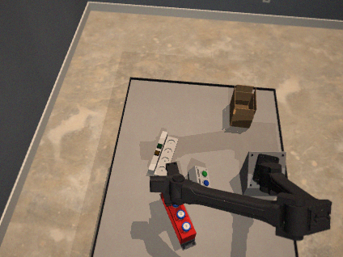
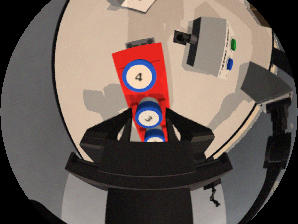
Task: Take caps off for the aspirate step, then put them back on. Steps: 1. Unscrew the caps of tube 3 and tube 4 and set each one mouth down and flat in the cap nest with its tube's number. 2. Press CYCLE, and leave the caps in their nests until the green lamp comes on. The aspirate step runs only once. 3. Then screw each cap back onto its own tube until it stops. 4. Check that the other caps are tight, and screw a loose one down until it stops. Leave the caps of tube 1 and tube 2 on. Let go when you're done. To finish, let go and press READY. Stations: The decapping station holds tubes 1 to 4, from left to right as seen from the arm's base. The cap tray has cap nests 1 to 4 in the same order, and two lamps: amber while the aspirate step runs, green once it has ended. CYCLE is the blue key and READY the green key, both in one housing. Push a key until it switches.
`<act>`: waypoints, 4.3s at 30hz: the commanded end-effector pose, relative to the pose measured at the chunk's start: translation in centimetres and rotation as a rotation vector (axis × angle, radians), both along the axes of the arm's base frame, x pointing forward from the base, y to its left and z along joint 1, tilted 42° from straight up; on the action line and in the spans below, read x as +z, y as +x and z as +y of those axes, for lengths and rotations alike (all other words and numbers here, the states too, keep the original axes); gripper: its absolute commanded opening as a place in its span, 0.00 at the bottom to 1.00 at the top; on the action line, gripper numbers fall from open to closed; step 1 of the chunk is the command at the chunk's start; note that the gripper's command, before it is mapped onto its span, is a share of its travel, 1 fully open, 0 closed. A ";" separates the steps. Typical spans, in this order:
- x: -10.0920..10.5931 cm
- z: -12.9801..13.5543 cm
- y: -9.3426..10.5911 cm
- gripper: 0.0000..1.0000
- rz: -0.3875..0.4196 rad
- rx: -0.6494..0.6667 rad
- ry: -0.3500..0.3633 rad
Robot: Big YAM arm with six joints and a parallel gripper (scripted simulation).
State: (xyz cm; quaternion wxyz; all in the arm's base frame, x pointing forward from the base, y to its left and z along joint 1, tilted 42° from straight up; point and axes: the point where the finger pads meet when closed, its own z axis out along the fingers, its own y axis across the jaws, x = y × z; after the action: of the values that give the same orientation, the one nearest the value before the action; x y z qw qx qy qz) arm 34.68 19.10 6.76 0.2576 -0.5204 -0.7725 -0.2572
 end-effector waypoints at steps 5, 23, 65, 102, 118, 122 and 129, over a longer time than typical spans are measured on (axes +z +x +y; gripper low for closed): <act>1.1 -0.1 1.7 0.49 0.091 -0.158 -0.026; 0.7 -0.1 1.0 0.00 0.102 -0.147 -0.027; 1.1 -0.4 1.8 0.00 -1.098 1.185 0.183; 0.8 -0.6 1.8 0.00 -1.991 2.213 0.349; 0.7 -0.2 1.0 0.49 -1.995 2.213 0.356; 0.8 -0.8 1.9 0.49 -1.921 2.132 0.332; 1.8 -0.6 2.4 0.49 -1.688 1.837 0.255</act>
State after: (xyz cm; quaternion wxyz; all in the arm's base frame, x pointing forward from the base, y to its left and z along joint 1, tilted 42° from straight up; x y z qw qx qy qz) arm 34.75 18.79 7.08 -0.1967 0.6469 -0.6706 -0.3052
